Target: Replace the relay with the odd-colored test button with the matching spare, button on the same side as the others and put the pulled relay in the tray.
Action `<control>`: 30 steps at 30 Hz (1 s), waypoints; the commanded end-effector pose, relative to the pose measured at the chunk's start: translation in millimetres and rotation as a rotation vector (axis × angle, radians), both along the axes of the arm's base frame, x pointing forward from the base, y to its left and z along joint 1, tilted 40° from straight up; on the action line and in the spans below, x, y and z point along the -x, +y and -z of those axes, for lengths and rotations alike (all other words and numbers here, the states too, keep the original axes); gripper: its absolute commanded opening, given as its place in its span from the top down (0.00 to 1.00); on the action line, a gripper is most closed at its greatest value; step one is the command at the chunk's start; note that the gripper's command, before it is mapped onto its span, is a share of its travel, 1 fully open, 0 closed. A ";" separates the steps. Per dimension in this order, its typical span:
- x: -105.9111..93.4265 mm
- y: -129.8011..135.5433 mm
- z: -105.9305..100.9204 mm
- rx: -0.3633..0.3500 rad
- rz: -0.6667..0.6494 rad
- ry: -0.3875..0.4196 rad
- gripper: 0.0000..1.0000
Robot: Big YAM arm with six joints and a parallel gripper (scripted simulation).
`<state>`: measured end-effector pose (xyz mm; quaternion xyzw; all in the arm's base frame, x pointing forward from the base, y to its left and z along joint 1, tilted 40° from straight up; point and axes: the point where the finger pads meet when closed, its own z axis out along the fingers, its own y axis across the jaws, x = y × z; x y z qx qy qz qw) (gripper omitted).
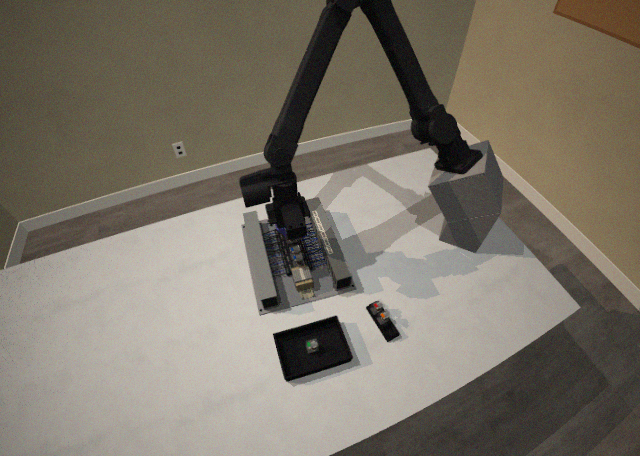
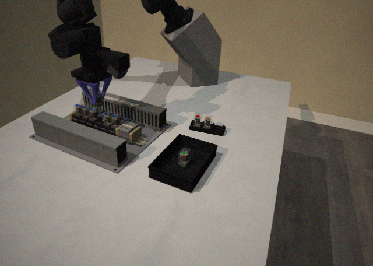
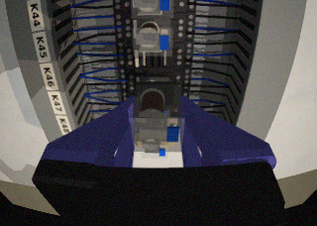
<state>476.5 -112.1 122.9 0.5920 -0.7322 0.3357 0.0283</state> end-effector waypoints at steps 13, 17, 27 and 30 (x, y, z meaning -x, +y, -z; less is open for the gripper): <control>-12.7 -3.9 0.8 0.001 -0.010 -0.021 1.00; -12.2 -4.6 5.0 0.001 -0.011 -0.016 1.00; -11.3 -5.9 11.3 0.000 -0.014 -0.012 1.00; -10.7 -8.9 14.7 0.000 -0.010 -0.008 1.00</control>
